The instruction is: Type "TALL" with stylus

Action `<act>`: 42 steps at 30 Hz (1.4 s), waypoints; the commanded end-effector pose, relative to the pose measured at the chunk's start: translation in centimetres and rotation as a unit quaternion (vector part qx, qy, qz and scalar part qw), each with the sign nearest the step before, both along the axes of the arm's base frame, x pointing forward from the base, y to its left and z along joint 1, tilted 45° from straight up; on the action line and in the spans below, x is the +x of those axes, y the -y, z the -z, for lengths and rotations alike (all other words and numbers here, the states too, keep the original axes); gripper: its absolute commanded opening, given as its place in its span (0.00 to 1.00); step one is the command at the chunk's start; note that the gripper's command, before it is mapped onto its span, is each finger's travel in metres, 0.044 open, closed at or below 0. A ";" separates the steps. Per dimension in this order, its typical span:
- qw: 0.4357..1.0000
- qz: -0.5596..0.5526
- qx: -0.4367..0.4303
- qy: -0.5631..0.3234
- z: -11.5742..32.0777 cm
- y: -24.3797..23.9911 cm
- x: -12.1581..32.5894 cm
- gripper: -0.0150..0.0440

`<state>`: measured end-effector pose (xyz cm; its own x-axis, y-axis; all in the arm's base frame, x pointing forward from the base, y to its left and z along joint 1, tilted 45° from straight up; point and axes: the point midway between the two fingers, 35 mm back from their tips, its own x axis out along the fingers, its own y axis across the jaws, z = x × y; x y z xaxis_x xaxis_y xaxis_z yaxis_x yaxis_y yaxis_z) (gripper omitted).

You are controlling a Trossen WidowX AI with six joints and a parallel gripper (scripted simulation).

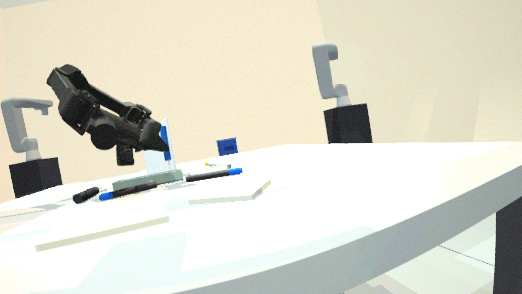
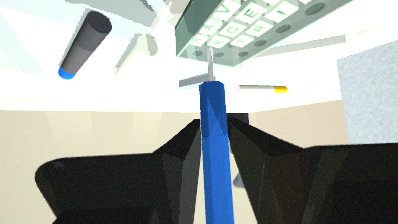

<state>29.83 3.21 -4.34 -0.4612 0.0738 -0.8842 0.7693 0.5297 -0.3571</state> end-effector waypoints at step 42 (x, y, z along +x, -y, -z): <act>1.000 -0.003 -0.001 0.000 1.4 1.4 0.3 0.39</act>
